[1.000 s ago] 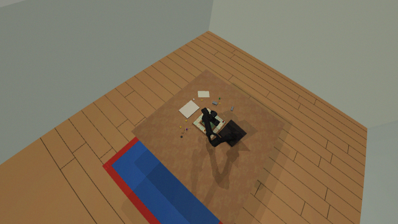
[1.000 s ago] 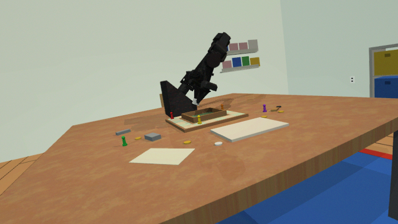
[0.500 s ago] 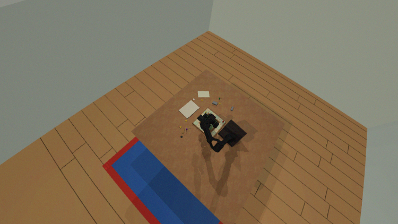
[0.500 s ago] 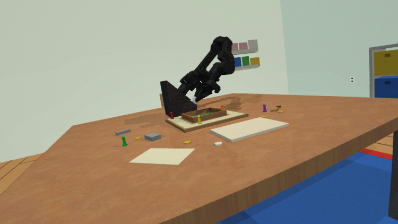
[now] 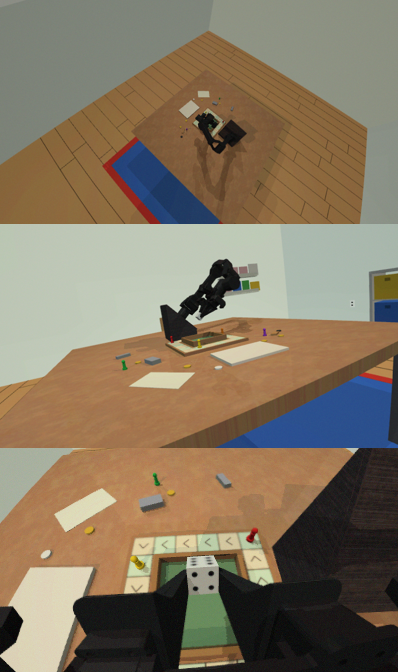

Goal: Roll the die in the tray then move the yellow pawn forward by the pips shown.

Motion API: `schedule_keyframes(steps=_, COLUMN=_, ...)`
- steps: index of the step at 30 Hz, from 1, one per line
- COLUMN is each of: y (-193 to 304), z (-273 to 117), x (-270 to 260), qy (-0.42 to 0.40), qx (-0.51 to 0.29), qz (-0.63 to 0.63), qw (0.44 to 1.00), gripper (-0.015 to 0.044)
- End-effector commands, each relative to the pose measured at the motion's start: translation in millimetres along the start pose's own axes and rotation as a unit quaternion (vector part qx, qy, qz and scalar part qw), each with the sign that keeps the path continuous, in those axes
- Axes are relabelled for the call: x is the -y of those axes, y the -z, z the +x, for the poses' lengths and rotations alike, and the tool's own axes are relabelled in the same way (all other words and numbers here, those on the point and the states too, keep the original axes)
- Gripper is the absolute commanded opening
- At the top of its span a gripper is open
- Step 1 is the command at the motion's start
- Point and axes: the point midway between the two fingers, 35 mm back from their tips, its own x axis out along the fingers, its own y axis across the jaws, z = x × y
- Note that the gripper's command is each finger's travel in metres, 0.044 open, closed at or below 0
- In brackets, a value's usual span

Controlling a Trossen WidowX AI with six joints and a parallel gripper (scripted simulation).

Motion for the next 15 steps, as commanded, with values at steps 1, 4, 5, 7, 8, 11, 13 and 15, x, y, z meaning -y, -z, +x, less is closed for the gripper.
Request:
schedule_keyframes(steps=1, y=0.0, z=-0.1, x=-0.2, qy=0.0, qx=0.0, qz=0.0, qw=1.0, gripper=0.0)
schedule_keyframes(steps=4, y=0.0, z=-0.1, x=-0.2, qy=0.0, qx=0.0, qz=0.0, qw=1.0, gripper=0.0)
schedule_keyframes(steps=5, y=0.0, z=-0.1, x=-0.2, qy=0.0, qx=0.0, qz=0.0, qw=1.0, gripper=0.0026)
schedule_keyframes(steps=7, y=0.0, z=-0.1, x=-0.2, qy=0.0, qx=0.0, qz=0.0, qw=1.0, gripper=0.0079)
schedule_keyframes(steps=8, y=0.0, z=-0.1, x=-0.2, qy=0.0, qx=0.0, qz=0.0, qw=1.0, gripper=0.0105)
schedule_keyframes(steps=11, y=0.0, z=-0.1, x=-0.2, qy=0.0, qx=0.0, qz=0.0, qw=1.0, gripper=0.0184)
schedule_keyframes(steps=13, y=-1.7, z=-1.5, x=-0.3, qy=0.0, qx=0.0, qz=0.0, qw=1.0, gripper=0.0236)
schedule_keyframes(steps=15, y=-15.2, z=-13.1, x=-1.0, qy=0.001, qx=0.002, qz=-0.001, qw=1.0, gripper=0.0289)
